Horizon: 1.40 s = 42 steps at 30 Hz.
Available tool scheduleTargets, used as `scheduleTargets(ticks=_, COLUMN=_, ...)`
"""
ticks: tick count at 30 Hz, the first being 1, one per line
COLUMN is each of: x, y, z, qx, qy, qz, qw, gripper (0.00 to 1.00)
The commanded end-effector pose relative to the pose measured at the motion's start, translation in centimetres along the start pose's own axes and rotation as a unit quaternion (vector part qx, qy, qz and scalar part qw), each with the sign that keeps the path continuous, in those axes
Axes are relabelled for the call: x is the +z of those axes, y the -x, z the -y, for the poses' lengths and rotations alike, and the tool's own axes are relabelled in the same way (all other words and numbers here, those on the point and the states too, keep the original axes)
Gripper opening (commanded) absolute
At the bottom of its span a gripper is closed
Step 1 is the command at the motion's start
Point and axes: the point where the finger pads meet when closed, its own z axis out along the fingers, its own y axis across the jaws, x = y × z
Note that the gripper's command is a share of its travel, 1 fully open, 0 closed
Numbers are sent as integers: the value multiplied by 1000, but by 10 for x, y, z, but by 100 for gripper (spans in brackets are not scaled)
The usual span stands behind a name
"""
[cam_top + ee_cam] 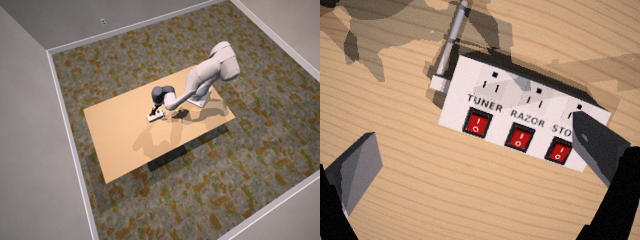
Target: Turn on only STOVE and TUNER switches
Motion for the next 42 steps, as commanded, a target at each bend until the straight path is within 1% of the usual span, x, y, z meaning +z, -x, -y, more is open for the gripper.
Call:
scheduleTargets(ticks=1, x=5, y=7, z=1, qx=-139, qy=10, qz=4, qw=990, gripper=100)
scheduleTargets(ticks=3, x=5, y=7, z=2, qx=-168, qy=8, qz=6, qw=986, gripper=100)
scheduleTargets(ticks=4, x=5, y=7, z=2, qx=-182, qy=7, qz=7, qw=983, gripper=0)
scheduleTargets(ticks=8, x=5, y=7, z=2, qx=-240, qy=8, qz=13, qw=971, gripper=0)
scheduleTargets(ticks=12, x=5, y=7, z=2, qx=-296, qy=10, qz=17, qw=955, gripper=0)
scheduleTargets(ticks=14, x=5, y=7, z=2, qx=-296, qy=10, qz=17, qw=955, gripper=0)
scheduleTargets(ticks=15, x=5, y=7, z=2, qx=-332, qy=11, qz=18, qw=943, gripper=0)
scheduleTargets(ticks=22, x=5, y=7, z=2, qx=-420, qy=19, qz=20, qw=907, gripper=0)
scheduleTargets(ticks=29, x=5, y=7, z=2, qx=-499, qy=31, qz=18, qw=866, gripper=0)
scheduleTargets(ticks=31, x=5, y=7, z=2, qx=-499, qy=31, qz=18, qw=866, gripper=0)
scheduleTargets(ticks=32, x=5, y=7, z=2, qx=-527, qy=36, qz=17, qw=849, gripper=0)
scheduleTargets(ticks=33, x=5, y=7, z=2, qx=-538, qy=38, qz=17, qw=842, gripper=0)
scheduleTargets(ticks=42, x=6, y=7, z=2, qx=-539, qy=39, qz=17, qw=841, gripper=0)
